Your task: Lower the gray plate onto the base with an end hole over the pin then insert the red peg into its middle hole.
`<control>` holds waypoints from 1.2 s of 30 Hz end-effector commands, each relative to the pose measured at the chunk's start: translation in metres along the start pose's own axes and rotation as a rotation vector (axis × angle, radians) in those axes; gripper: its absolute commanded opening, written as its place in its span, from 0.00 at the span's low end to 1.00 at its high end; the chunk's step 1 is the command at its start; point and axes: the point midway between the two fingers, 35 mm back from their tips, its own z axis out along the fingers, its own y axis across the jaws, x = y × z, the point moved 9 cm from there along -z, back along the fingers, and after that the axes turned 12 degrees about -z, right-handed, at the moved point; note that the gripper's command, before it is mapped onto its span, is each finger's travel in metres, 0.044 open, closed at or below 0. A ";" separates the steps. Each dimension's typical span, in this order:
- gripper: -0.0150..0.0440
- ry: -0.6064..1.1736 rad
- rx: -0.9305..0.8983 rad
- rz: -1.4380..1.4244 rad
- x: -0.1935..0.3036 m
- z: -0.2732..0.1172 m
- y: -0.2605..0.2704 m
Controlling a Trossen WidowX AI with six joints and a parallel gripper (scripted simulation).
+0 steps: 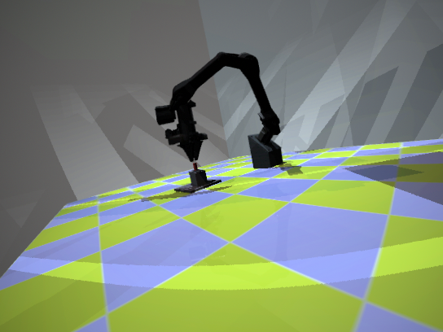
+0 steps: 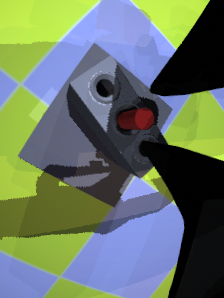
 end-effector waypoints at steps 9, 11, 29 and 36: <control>0.51 0.003 -0.003 0.010 -0.001 -0.005 -0.001; 0.51 0.003 -0.003 0.011 -0.001 -0.007 -0.001; 0.51 0.003 -0.003 0.011 0.000 -0.018 -0.002; 0.51 0.003 -0.003 0.011 0.000 -0.023 -0.002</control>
